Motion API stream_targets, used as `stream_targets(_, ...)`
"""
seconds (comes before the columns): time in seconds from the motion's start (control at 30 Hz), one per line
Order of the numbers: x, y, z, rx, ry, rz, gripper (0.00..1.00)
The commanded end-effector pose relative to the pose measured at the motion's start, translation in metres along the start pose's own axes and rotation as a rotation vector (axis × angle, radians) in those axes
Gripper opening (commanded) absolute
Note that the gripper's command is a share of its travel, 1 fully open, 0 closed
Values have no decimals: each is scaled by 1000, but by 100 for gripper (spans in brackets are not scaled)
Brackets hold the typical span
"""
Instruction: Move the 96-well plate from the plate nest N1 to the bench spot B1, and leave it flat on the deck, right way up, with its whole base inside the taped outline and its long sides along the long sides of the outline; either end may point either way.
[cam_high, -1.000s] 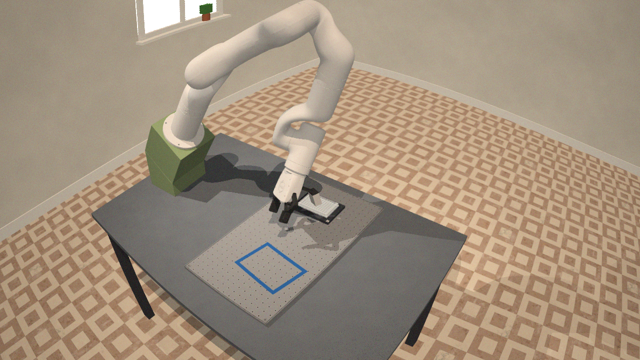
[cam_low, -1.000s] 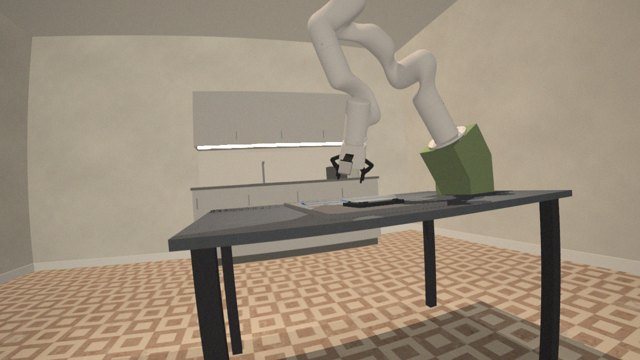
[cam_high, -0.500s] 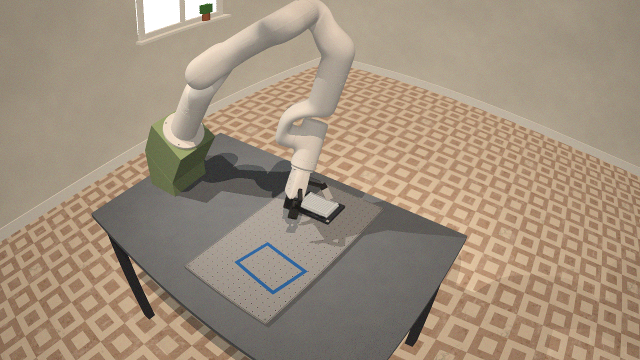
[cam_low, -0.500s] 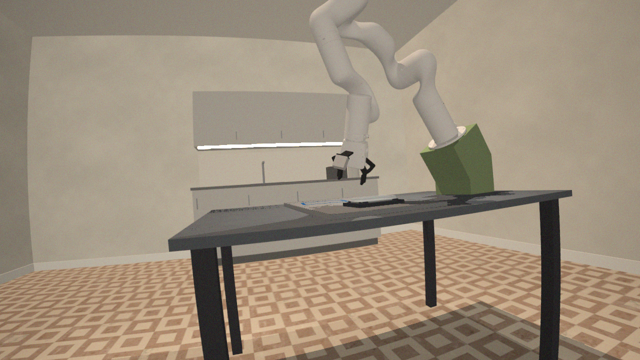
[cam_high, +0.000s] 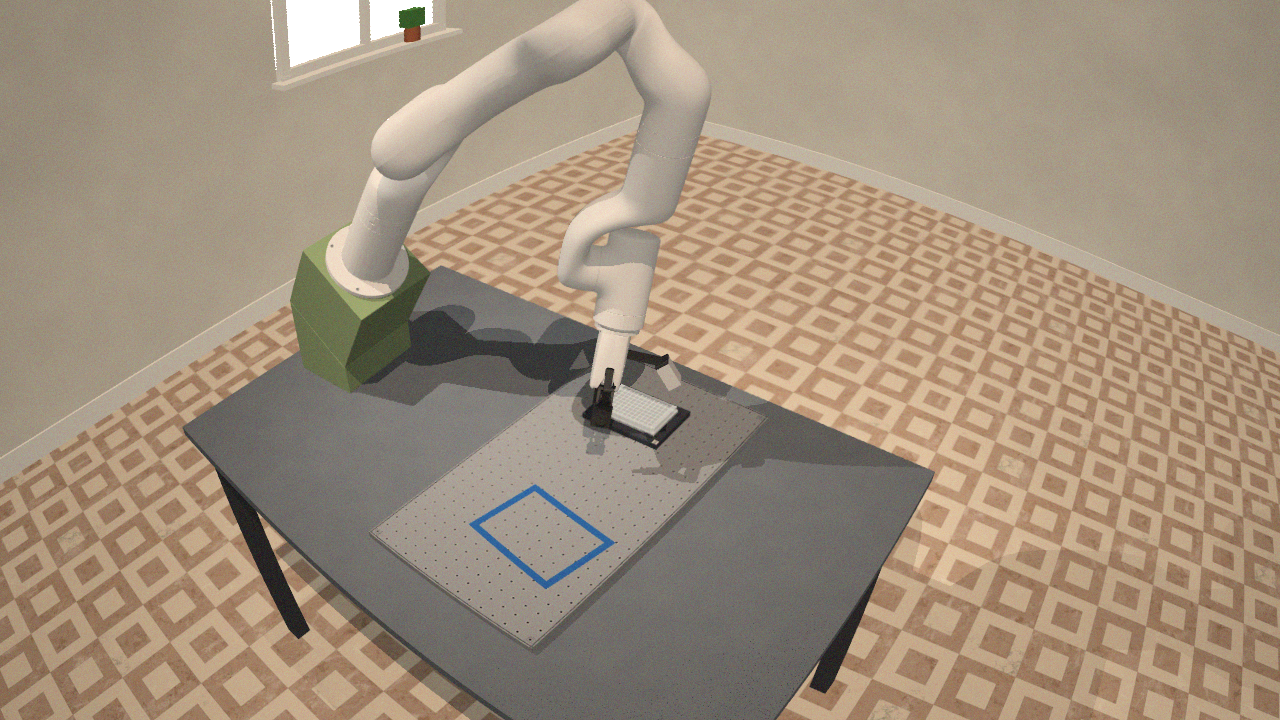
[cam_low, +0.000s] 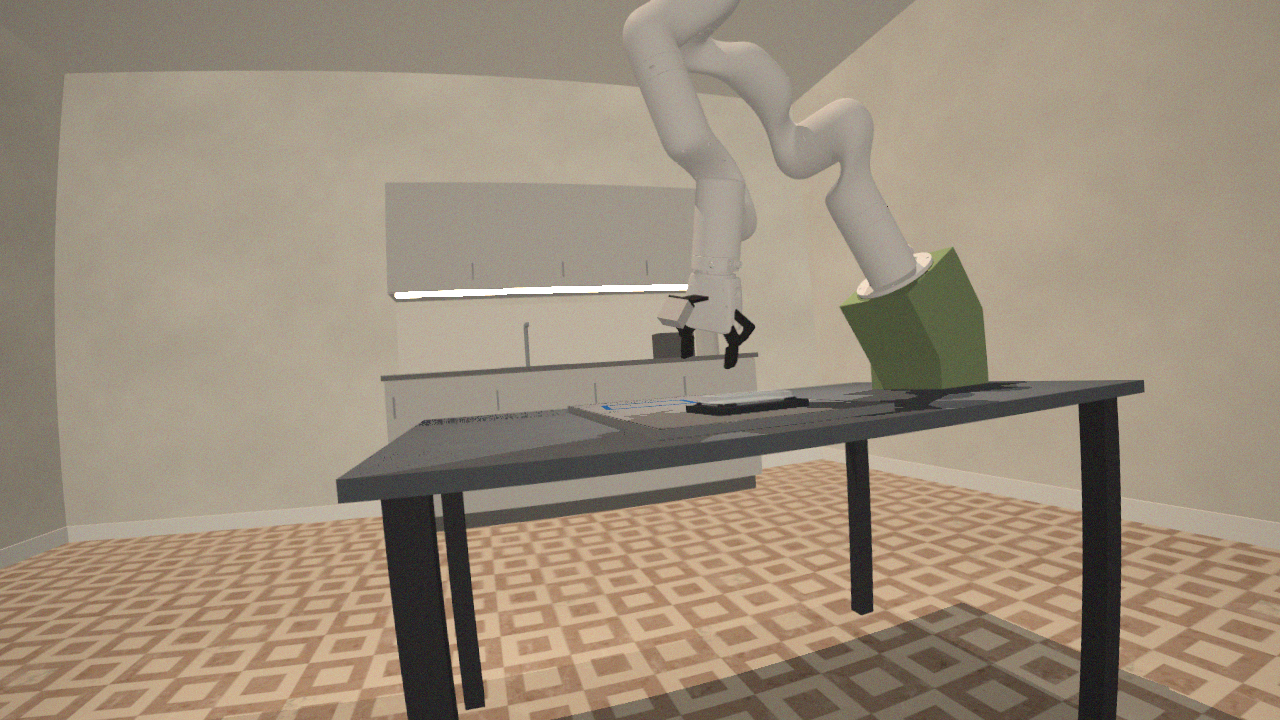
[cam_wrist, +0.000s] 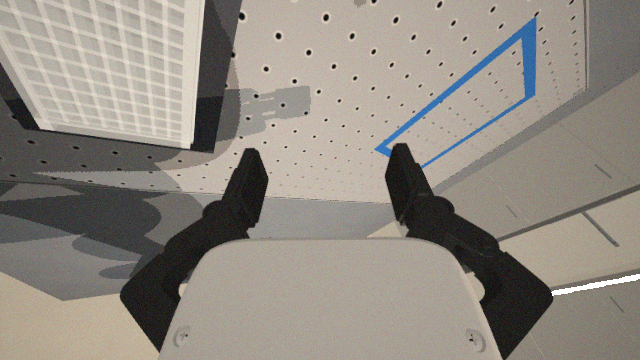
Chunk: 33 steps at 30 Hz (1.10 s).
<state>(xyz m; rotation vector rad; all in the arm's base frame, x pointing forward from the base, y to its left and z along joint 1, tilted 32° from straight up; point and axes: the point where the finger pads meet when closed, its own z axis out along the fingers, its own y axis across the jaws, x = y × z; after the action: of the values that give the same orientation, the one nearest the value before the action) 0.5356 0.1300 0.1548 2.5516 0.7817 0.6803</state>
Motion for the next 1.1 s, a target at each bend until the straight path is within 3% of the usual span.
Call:
stream_targets(0.0,11,-12,-6,35,52,83,100)
stream_targets(0.13,15,-16,-8,47,60,107,100)
stream_targets(0.27,25,-31,-17,104,85,211,100)
stream_targets(0.33,26,-33,-18,104,85,211,100)
stream_targets(0.5,36,-49,-28,163,99,311,100)
stream_targets(0.6,40,-58,-33,193,102,361,100)
stream_targets(0.7,41,-58,-33,193,102,361,100)
stream_targets(0.83,48,-74,-44,253,98,458,100)
stream_targets(0.9,48,-75,-44,253,98,458,100)
stream_targets(1.07,53,-91,-56,310,83,552,100)
